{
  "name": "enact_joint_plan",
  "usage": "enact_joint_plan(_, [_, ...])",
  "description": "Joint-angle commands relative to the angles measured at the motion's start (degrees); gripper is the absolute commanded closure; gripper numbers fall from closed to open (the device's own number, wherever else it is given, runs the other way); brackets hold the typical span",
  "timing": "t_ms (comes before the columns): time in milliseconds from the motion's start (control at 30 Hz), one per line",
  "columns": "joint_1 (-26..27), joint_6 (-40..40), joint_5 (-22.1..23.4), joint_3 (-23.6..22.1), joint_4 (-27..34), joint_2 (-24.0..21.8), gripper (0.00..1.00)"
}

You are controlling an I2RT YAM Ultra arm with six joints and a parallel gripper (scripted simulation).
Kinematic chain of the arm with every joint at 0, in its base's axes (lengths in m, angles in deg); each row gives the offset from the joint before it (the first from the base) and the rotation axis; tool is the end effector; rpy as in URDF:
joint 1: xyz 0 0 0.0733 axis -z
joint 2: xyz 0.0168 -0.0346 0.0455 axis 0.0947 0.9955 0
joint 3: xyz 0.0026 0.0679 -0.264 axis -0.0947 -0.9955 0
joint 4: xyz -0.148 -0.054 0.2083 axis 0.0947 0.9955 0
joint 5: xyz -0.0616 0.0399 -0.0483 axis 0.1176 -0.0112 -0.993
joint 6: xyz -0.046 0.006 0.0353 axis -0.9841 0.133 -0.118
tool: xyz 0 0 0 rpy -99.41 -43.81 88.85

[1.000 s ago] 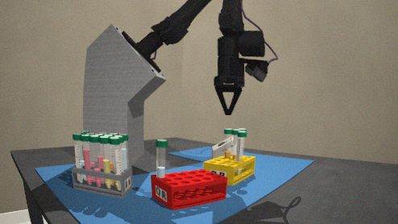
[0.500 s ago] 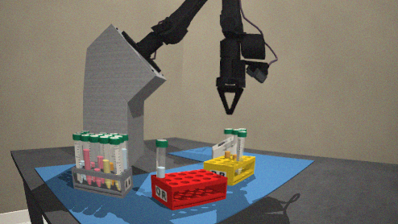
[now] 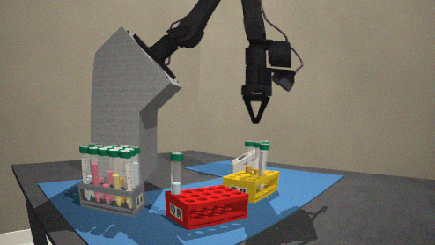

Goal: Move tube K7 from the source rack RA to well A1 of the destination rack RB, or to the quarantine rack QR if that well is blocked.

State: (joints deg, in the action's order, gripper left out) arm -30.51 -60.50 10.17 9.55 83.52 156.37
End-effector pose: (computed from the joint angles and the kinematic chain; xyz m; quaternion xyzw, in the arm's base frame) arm 0.2051 0.1071 0.1888 -0.3489 0.8454 0.1353 0.3811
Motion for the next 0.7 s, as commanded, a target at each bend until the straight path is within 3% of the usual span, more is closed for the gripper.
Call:
enact_joint_plan(0, [-3.23, 4.41, -4.10, -1.80, 0.75, -2.19, 1.00])
enact_joint_plan(367, [-13.12, 11.37, -11.22, 0.69, 1.02, -3.16, 1.00])
enact_joint_plan(667, [-12.82, 11.60, -11.83, 0.81, 0.90, -2.90, 1.00])
